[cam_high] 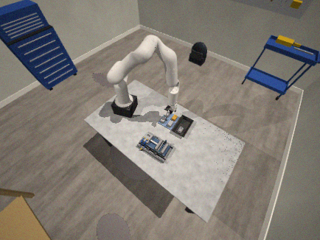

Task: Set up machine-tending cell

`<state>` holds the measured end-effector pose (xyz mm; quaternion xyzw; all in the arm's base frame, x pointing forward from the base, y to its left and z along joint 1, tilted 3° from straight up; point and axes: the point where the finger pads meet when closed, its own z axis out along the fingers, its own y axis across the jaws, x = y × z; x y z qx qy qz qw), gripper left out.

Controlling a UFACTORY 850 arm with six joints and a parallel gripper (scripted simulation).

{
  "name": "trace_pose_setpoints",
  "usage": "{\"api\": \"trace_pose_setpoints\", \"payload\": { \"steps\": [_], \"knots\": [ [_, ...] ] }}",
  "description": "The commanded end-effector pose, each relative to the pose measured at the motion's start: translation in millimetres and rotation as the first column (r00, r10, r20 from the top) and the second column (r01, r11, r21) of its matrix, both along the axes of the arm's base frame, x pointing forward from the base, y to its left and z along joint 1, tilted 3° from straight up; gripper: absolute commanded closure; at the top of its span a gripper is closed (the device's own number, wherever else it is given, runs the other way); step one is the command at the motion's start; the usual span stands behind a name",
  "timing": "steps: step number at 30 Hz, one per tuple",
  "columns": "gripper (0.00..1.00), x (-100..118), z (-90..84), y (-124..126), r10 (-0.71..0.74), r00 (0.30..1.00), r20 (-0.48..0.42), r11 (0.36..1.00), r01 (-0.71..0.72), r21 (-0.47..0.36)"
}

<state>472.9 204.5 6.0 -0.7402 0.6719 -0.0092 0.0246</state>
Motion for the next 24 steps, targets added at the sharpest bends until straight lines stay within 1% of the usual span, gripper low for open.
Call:
{"api": "trace_pose_setpoints", "payload": {
  "steps": [1, 24],
  "knots": [
    [1.0, 0.8, 0.6, 0.3, 0.0, 1.0, 0.002, 1.0, 0.0, 0.001],
    [1.0, 0.8, 0.7, 0.3, 0.0, 1.0, 0.002, 1.0, 0.0, 0.001]
  ]
}}
